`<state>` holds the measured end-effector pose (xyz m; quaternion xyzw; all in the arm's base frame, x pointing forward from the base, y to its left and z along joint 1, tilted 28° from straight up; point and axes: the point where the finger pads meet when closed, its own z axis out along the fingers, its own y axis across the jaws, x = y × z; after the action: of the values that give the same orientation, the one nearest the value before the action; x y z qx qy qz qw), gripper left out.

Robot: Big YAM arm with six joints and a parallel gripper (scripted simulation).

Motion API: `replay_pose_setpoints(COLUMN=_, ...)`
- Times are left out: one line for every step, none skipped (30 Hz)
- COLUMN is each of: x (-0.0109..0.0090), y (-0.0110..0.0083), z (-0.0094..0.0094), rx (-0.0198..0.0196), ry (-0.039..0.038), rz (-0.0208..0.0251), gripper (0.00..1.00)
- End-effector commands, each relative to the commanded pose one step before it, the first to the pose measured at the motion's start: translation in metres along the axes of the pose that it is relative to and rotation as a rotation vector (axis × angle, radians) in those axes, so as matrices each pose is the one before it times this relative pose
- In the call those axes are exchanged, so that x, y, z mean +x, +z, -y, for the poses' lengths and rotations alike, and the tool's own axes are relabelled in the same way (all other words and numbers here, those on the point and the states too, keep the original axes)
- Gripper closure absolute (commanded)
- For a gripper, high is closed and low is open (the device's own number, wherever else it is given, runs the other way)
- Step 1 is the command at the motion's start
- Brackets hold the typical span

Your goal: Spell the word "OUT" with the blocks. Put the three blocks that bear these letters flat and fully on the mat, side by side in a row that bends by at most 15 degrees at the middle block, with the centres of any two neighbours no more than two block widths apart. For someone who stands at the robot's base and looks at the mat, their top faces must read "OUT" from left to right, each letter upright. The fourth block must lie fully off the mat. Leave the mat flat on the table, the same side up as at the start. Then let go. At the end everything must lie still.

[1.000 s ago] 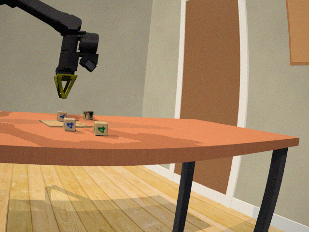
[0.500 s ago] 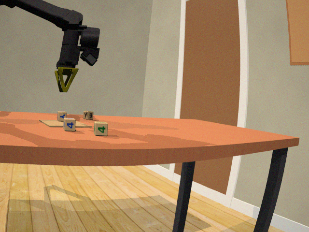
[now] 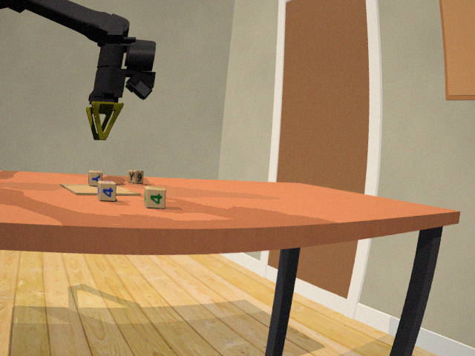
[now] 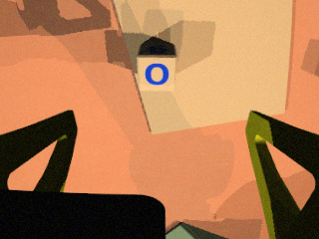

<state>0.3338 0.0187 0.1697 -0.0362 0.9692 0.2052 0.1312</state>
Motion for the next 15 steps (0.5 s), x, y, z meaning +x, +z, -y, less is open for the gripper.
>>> replay_pose_setpoints(x=-0.04511, y=-0.01768, z=0.03978, rx=0.02138, ry=0.01150, rz=0.04443, gripper=0.00)
replay_pose_setpoints(x=-0.00973, y=0.00085, z=0.01943, rx=0.00385, ry=0.01018, rz=-0.00042, gripper=0.00)
replay_pose_setpoints(x=0.00003, y=0.00000, z=0.00012, rx=0.00068, ry=-0.00001, rz=-0.00019, gripper=0.00)
replay_pose_setpoints(x=-0.00981, y=0.00124, z=0.02257, rx=0.00290, ry=0.01143, rz=0.00001, gripper=0.00)
replay_pose_setpoints(x=-0.00376, y=0.00189, z=0.01726, rx=0.00300, ry=0.01213, rz=0.00018, gripper=0.00)
replay_pose_setpoints(x=-0.00470, y=-0.00025, z=0.00747, rx=-0.00103, ry=0.00145, rz=-0.00263, gripper=0.00)
replay_pose_setpoints(x=-0.00559, y=0.00190, z=0.02353, rx=0.00079, ry=0.01395, rz=-0.00233, gripper=0.00)
replay_pose_setpoints(x=0.00000, y=0.00000, z=0.00000, rx=0.00000, ry=0.00000, rz=0.00000, gripper=0.00)
replay_pose_setpoints(x=0.00000, y=0.00000, z=0.00000, rx=0.00000, ry=0.00000, rz=0.00000, gripper=0.00)
replay_pose_setpoints(x=-0.00494, y=0.00204, z=0.02684, rx=-0.00362, ry=0.01753, rz=-0.00884, gripper=0.00)
replay_pose_setpoints(x=-0.00427, y=0.00194, z=0.02377, rx=-0.00037, ry=0.01120, rz=0.00070, gripper=0.00)
replay_pose_setpoints(x=-0.00227, y=0.00189, z=0.01966, rx=-0.00074, ry=0.00948, rz=0.00098, gripper=0.00)
replay_pose_setpoints(x=-0.00048, y=-0.00008, z=0.00095, rx=0.00000, ry=0.00000, rz=0.00000, gripper=0.00)
replay_pose_setpoints(x=-0.00157, y=0.00152, z=0.01640, rx=-0.00083, ry=0.00740, rz=0.00101, gripper=0.00)
replay_pose_setpoints(x=-0.00080, y=0.00111, z=0.01160, rx=-0.00071, ry=0.00517, rz=0.00084, gripper=0.00)
